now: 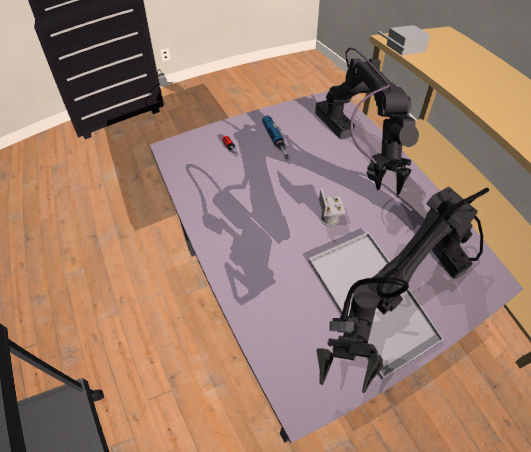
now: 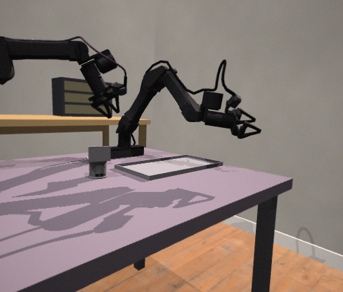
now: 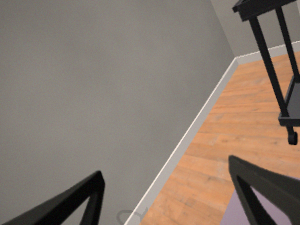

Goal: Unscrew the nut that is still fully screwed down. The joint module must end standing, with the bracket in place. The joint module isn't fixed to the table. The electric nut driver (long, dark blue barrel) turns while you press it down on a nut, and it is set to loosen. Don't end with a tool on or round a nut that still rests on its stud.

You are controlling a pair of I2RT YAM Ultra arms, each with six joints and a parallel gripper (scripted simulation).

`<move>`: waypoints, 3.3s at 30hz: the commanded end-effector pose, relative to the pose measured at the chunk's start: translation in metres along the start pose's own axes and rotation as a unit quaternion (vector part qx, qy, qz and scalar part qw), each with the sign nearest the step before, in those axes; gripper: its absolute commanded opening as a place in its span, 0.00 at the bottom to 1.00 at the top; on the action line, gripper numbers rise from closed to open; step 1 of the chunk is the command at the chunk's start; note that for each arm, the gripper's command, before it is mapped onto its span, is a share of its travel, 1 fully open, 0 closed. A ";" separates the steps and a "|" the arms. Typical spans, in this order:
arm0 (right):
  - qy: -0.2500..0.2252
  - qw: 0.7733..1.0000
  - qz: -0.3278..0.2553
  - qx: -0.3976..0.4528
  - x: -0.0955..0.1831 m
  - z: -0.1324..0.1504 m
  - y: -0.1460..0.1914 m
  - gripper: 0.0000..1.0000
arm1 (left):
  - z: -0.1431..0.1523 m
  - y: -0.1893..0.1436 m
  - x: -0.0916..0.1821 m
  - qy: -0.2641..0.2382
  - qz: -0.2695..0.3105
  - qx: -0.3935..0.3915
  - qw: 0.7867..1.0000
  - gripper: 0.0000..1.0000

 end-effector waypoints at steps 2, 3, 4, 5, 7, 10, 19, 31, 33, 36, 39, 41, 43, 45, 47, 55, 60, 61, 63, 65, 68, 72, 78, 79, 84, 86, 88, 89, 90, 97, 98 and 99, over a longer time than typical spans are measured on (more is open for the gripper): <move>-0.025 0.998 0.010 -0.058 0.015 -0.029 -0.033 0.65 | -0.005 0.002 0.000 -0.005 -0.002 0.004 1.000 1.00; -0.025 0.997 0.015 -0.070 0.015 -0.033 -0.041 0.65 | -0.005 0.002 0.000 -0.005 -0.002 0.004 1.000 1.00; -0.025 0.996 0.019 -0.081 0.015 -0.038 -0.048 0.65 | -0.005 0.002 0.000 -0.005 -0.002 0.004 1.000 1.00; -0.025 0.995 0.023 -0.093 0.015 -0.042 -0.056 0.65 | -0.005 0.002 0.000 -0.005 -0.002 0.004 1.000 1.00; -0.025 0.992 0.032 -0.116 0.015 -0.051 -0.070 0.65 | -0.005 0.002 0.000 -0.005 -0.002 0.004 1.000 1.00; -0.025 0.989 0.040 -0.139 0.016 -0.060 -0.085 0.65 | -0.005 0.002 0.000 -0.005 -0.002 0.004 1.000 1.00; -0.034 0.978 0.066 -0.197 0.020 -0.072 -0.126 0.65 | -0.005 0.002 0.000 -0.005 -0.002 0.004 1.000 1.00; -0.048 0.959 0.076 -0.269 0.034 -0.092 -0.167 0.65 | -0.005 0.002 0.000 -0.005 -0.002 0.004 1.000 1.00; -0.035 0.948 0.099 -0.301 0.028 -0.089 -0.197 0.65 | -0.005 0.002 0.000 -0.005 -0.002 0.004 1.000 1.00; -0.044 0.934 0.115 -0.335 0.032 -0.091 -0.222 0.65 | -0.005 0.002 0.000 -0.005 -0.002 0.004 1.000 1.00; -0.047 0.920 0.127 -0.369 0.037 -0.092 -0.246 0.65 | -0.005 0.002 0.000 -0.005 -0.002 0.004 1.000 1.00; -0.048 0.909 0.134 -0.391 0.039 -0.093 -0.262 0.65 | -0.005 0.002 0.000 -0.005 -0.002 0.004 1.000 1.00; -0.048 0.899 0.139 -0.413 0.042 -0.093 -0.278 0.65 | -0.005 0.002 0.000 -0.005 -0.002 0.004 1.000 1.00; -0.062 0.900 0.126 -0.412 0.050 -0.101 -0.273 0.65 | -0.005 0.002 0.000 -0.005 -0.002 0.004 1.000 1.00; -0.059 0.905 0.122 -0.404 0.049 -0.099 -0.264 0.65 | -0.005 0.002 0.000 -0.005 -0.002 0.004 1.000 1.00; -0.056 0.855 0.164 -0.489 0.054 -0.081 -0.330 0.65 | -0.005 0.002 0.000 -0.005 -0.002 0.004 1.000 1.00; -0.058 0.820 0.176 -0.541 0.063 -0.072 -0.366 0.65 | -0.005 0.002 0.000 -0.005 -0.002 0.004 1.000 1.00; -0.058 0.820 0.177 -0.541 0.063 -0.072 -0.366 0.65 | -0.005 0.002 0.000 -0.005 -0.002 0.004 1.000 1.00; -0.071 0.828 0.161 -0.532 0.069 -0.082 -0.354 0.65 | -0.005 0.002 0.000 -0.005 -0.002 0.004 1.000 1.00; -0.071 0.828 0.161 -0.532 0.069 -0.082 -0.354 0.65 | -0.005 0.002 0.000 -0.005 -0.002 0.004 1.000 1.00; -0.063 0.797 0.186 -0.572 0.069 -0.062 -0.385 0.65 | -0.005 0.002 0.000 -0.005 -0.002 0.004 1.000 1.00; -0.066 0.764 0.196 -0.611 0.076 -0.048 -0.410 0.65 | -0.005 0.002 0.000 -0.005 -0.002 0.004 1.000 1.00; -0.068 0.721 0.205 -0.658 0.085 -0.030 -0.441 0.65 | -0.005 0.002 0.000 -0.005 -0.002 0.004 1.000 1.00; -0.077 0.723 0.197 -0.657 0.089 -0.037 -0.439 0.65 | -0.005 0.002 0.000 -0.005 -0.002 0.004 1.000 1.00; -0.069 0.703 0.209 -0.677 0.088 -0.020 -0.450 0.65 | -0.005 0.002 0.000 -0.005 -0.002 0.004 1.000 1.00; -0.069 0.683 0.218 -0.694 0.091 -0.009 -0.460 0.65 | -0.005 0.002 0.000 -0.005 -0.002 0.004 1.000 1.00; -0.073 0.664 0.218 -0.711 0.094 0.000 -0.469 0.65 | -0.005 0.002 0.000 -0.005 -0.002 0.004 1.000 1.00; -0.074 0.655 0.219 -0.720 0.096 0.004 -0.474 0.65 | -0.005 0.002 0.000 -0.005 -0.002 0.004 1.000 1.00; -0.074 0.645 0.220 -0.728 0.097 0.009 -0.479 0.65 | -0.005 0.002 0.000 -0.005 -0.002 0.004 1.000 1.00; -0.092 0.612 0.213 -0.756 0.110 0.016 -0.494 0.65 | -0.005 0.002 0.000 -0.005 -0.002 0.004 1.000 1.00; -0.092 0.612 0.213 -0.756 0.110 0.016 -0.494 0.65 | -0.005 0.002 0.000 -0.005 -0.002 0.004 1.000 1.00; -0.092 0.612 0.213 -0.756 0.110 0.016 -0.494 0.65 | -0.005 0.002 0.000 -0.005 -0.002 0.004 1.000 1.00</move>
Point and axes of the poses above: on each arm, the point where the finger pads meet when closed, its own x axis back along the fingers, its own y axis across the jaws, z = x × y, the point moved 9 cm from there along x, back along the fingers, and after that the axes turned 3 degrees about -x, right-handed, at the moved point
